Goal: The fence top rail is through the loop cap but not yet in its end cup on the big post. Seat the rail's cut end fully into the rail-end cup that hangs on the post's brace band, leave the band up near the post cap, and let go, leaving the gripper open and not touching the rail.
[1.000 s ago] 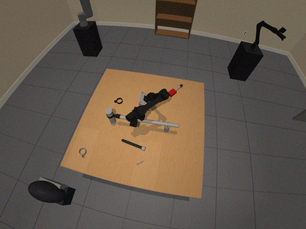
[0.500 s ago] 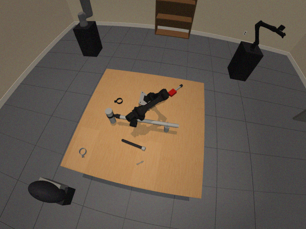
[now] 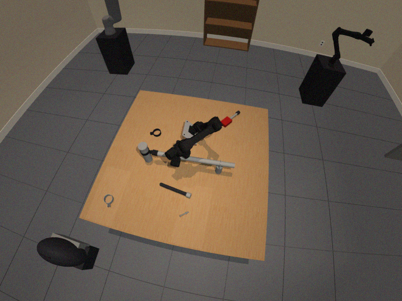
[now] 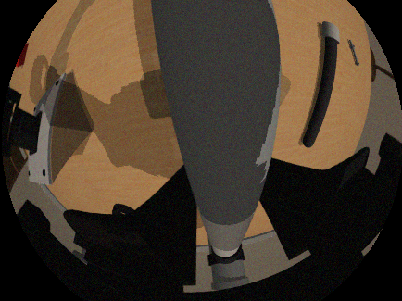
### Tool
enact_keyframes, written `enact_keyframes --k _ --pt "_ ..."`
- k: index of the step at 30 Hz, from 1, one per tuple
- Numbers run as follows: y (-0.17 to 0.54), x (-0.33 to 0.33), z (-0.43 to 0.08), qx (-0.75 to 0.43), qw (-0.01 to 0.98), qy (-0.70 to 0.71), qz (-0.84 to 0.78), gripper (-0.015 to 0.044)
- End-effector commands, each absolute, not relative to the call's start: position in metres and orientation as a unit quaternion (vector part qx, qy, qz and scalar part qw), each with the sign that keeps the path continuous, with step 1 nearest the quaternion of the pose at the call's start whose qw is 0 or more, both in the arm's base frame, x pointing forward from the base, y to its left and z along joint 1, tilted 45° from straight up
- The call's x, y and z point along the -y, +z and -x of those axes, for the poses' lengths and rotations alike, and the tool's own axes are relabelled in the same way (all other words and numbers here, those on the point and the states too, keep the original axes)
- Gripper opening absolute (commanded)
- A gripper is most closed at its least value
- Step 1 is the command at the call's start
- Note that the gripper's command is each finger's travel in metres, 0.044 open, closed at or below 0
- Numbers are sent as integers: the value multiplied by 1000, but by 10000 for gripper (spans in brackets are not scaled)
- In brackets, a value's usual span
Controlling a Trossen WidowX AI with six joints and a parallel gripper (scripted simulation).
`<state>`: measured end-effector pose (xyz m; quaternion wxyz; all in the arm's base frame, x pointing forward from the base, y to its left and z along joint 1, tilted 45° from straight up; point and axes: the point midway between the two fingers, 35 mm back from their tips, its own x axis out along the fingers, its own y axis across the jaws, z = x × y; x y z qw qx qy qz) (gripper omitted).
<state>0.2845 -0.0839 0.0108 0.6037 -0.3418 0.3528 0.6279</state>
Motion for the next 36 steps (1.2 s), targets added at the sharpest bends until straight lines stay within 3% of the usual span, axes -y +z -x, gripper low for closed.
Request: enact_keyframes --k 1,36 --pt "11 89 -285 -355 603 625 346 0" --pt "11 87 -285 -352 603 629 342 0"
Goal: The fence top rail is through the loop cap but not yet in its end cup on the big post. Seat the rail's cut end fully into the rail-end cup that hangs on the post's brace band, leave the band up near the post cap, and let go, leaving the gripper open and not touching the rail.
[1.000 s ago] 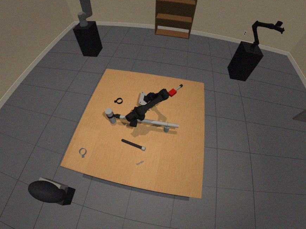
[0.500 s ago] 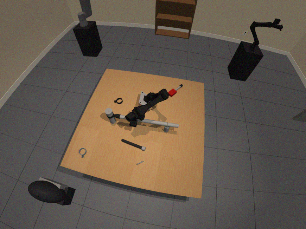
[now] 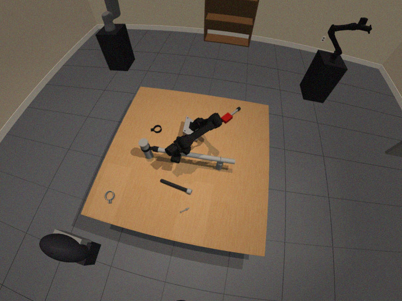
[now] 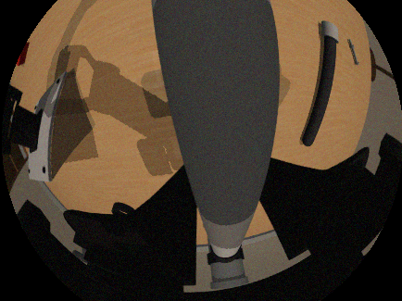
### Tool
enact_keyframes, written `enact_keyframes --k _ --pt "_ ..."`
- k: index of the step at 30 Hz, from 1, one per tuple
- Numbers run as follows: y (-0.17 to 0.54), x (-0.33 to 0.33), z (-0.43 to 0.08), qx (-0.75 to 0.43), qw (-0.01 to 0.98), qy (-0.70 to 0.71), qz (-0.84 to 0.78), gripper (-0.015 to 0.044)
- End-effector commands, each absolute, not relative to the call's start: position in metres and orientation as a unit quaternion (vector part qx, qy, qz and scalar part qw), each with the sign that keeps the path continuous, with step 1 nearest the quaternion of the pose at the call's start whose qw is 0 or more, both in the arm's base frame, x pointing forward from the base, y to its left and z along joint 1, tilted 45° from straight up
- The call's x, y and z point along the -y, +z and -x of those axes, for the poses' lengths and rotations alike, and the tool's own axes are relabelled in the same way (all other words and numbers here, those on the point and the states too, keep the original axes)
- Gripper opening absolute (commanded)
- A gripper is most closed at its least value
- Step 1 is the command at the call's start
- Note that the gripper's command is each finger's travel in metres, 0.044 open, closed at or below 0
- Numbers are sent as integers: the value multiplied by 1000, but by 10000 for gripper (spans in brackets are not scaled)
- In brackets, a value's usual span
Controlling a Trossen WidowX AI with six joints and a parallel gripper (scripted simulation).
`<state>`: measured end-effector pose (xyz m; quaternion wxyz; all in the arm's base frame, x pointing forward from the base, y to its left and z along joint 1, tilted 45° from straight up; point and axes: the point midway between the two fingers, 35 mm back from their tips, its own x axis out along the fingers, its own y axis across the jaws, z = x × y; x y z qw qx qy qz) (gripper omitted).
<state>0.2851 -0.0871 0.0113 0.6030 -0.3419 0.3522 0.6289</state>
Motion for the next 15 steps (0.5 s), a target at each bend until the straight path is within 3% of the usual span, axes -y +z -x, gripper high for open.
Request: enact_keyframes --k 1,15 --pt "11 87 -285 -352 603 629 342 0" --pt "9 91 -285 -352 603 629 342 0"
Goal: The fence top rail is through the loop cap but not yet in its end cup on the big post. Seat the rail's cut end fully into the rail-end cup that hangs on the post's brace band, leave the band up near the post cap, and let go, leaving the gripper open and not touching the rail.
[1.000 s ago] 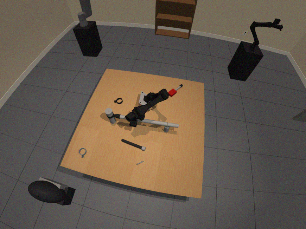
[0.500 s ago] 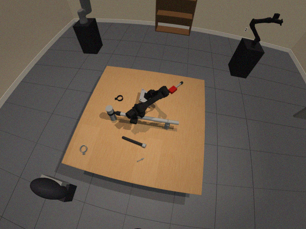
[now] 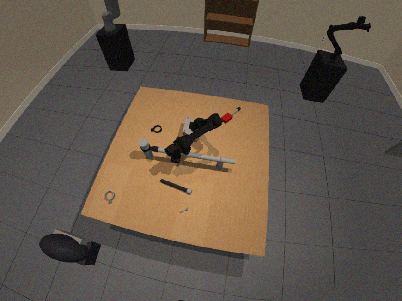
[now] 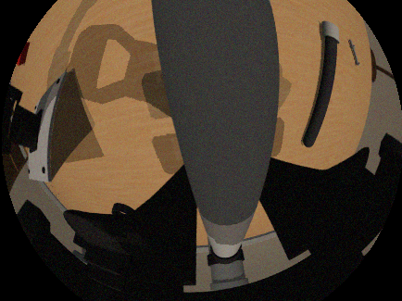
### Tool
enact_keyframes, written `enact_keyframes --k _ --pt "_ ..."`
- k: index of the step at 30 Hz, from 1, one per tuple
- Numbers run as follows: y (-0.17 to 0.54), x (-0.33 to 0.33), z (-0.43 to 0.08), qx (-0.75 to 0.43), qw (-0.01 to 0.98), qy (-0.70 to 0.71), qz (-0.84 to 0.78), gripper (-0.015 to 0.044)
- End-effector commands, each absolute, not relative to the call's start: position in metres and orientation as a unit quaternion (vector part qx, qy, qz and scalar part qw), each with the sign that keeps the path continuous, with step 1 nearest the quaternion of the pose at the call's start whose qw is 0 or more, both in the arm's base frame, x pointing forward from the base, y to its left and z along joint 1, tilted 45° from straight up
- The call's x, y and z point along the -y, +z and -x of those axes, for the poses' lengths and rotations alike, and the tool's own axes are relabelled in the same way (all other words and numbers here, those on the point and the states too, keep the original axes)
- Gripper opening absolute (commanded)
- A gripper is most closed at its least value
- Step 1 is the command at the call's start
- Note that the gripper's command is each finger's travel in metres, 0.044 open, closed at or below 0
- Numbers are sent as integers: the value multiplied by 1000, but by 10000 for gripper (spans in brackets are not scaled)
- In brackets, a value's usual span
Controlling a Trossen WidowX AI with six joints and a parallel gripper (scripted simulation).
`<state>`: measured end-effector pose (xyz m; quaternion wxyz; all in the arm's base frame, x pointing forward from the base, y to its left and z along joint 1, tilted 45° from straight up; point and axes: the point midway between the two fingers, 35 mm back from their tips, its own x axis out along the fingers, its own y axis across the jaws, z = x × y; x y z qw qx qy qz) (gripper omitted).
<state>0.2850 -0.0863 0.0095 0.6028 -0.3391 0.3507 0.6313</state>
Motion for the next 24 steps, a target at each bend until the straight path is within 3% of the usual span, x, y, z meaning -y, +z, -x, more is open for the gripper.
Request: enact_keyframes --k 1,24 --pt "8 92 -285 -352 603 629 342 0" --pt "5 101 -286 -352 603 629 342 0"
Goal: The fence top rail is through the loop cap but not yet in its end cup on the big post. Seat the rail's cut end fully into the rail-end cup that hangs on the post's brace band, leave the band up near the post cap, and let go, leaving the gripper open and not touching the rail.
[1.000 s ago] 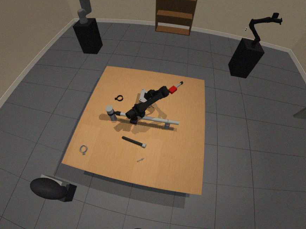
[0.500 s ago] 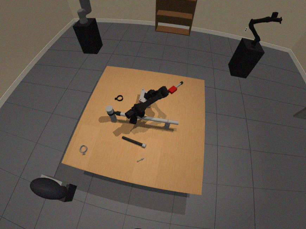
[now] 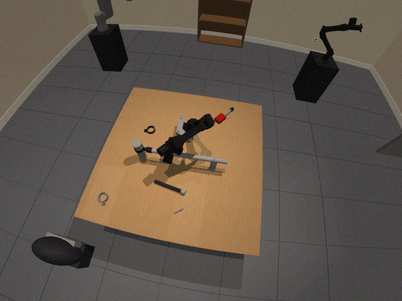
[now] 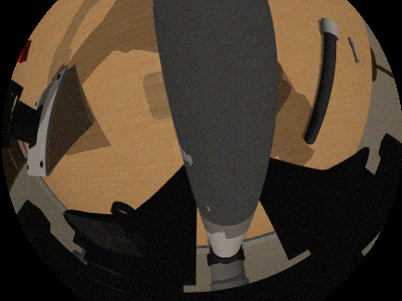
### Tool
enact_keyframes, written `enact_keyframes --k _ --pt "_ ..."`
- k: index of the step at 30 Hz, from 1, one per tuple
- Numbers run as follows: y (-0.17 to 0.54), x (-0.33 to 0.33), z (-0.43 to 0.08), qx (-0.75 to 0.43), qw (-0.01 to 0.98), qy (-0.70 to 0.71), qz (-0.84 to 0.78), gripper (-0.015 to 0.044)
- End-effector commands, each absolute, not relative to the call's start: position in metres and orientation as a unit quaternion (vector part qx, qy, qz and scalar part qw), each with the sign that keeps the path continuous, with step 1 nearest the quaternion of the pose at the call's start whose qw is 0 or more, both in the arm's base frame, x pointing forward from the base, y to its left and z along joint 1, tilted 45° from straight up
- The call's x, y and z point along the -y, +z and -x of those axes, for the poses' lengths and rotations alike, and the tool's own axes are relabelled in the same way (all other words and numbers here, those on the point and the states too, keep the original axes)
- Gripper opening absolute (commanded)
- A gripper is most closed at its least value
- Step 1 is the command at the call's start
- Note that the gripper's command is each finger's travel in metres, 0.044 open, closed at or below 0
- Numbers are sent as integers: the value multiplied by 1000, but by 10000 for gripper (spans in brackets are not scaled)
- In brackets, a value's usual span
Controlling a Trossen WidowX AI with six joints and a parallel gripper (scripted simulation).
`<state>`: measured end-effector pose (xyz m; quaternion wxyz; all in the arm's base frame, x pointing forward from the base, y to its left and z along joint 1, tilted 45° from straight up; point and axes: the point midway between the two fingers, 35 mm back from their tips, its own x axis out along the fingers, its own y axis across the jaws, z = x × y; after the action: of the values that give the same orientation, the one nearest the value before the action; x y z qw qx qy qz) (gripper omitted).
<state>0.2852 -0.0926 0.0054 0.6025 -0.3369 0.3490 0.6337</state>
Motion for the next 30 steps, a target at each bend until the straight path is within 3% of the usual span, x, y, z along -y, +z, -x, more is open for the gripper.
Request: enact_keyframes --k 1,30 --pt "5 101 -286 -352 603 629 342 0" --pt "-1 111 -286 -353 603 628 343 0"
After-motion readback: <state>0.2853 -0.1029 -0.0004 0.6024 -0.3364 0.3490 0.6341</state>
